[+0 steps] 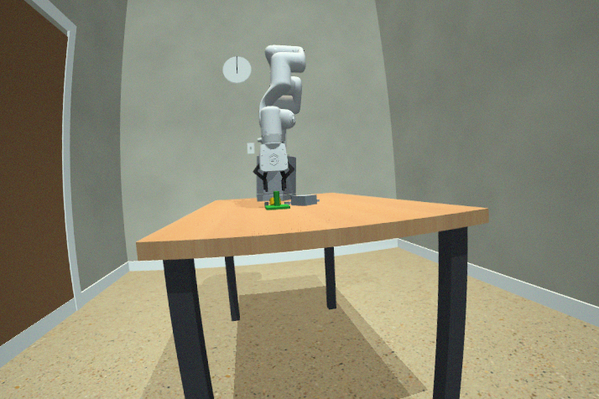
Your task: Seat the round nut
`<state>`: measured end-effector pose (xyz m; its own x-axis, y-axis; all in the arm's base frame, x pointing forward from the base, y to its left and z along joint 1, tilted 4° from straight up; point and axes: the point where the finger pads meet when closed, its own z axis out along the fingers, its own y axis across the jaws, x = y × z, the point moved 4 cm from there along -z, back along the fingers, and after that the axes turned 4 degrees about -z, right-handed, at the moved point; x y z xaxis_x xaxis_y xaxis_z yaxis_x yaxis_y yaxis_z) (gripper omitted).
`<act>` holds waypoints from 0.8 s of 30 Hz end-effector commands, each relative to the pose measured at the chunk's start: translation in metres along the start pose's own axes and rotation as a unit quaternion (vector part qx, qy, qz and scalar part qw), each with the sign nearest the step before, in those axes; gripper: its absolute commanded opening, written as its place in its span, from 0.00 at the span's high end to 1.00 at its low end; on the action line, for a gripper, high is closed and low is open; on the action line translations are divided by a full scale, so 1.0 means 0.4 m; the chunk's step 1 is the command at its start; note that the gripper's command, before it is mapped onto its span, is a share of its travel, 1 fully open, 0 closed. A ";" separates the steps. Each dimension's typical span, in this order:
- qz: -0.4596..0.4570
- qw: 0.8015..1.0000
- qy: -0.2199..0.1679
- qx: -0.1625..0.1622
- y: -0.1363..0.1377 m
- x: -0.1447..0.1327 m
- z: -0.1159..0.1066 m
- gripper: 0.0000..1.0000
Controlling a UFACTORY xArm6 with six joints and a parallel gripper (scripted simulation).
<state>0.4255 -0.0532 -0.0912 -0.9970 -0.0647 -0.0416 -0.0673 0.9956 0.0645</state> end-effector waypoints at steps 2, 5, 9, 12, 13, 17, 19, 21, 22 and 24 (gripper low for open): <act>0.000 1.000 -0.002 -0.001 -0.001 -0.004 0.033 0.40; 0.000 1.000 -0.002 0.000 -0.002 -0.003 0.049 0.40; 0.000 1.000 -0.002 0.001 -0.002 -0.001 0.069 0.40; 0.000 1.000 -0.002 0.001 -0.002 -0.001 0.073 0.40; 0.000 1.000 -0.002 0.001 -0.002 -0.001 0.077 0.40; 0.000 1.000 -0.001 0.002 -0.003 0.001 0.091 0.40; 0.000 1.000 -0.001 0.002 -0.003 0.002 0.097 0.40; 0.000 1.000 -0.001 0.003 -0.003 0.003 0.101 0.40; 0.000 1.000 -0.001 0.003 -0.003 0.003 0.103 0.40; 0.000 1.000 -0.001 0.003 -0.003 0.004 0.106 0.40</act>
<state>0.4246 -0.0516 -0.1311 -0.9972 -0.0646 -0.0377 -0.0667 0.9960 0.0590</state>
